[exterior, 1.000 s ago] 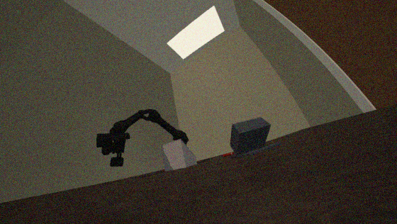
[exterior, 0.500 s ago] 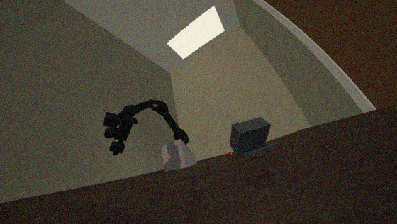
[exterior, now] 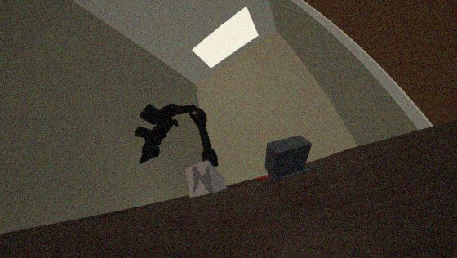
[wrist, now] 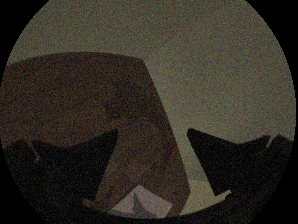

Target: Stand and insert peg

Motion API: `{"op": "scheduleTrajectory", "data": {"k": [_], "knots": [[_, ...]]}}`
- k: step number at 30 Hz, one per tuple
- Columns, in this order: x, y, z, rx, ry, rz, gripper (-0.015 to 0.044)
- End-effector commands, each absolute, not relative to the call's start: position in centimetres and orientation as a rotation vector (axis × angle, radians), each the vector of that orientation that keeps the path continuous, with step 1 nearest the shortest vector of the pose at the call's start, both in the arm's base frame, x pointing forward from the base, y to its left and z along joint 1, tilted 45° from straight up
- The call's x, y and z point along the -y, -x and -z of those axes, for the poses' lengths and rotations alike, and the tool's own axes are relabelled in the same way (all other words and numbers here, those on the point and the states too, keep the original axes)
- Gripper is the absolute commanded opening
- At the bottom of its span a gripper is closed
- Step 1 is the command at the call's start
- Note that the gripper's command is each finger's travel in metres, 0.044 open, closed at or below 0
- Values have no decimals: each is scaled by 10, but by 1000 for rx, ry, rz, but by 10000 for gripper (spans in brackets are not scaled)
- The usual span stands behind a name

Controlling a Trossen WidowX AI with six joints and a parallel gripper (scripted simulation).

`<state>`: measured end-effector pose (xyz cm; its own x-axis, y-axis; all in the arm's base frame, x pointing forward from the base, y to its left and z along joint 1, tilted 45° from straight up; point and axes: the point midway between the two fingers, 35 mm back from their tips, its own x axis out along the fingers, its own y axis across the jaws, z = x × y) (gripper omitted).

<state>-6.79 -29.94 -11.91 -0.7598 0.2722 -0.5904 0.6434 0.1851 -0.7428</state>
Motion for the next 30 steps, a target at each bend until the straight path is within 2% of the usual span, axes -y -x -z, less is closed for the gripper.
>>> {"op": "scheduleTrajectory", "data": {"k": [1, 15, 30], "knots": [[300, 30, 113, -2068, -885, 1526, 440], [269, -107, 86, -1858, -911, 1167, 440], [176, -224, 42, -1732, -895, 688, 440]]}}
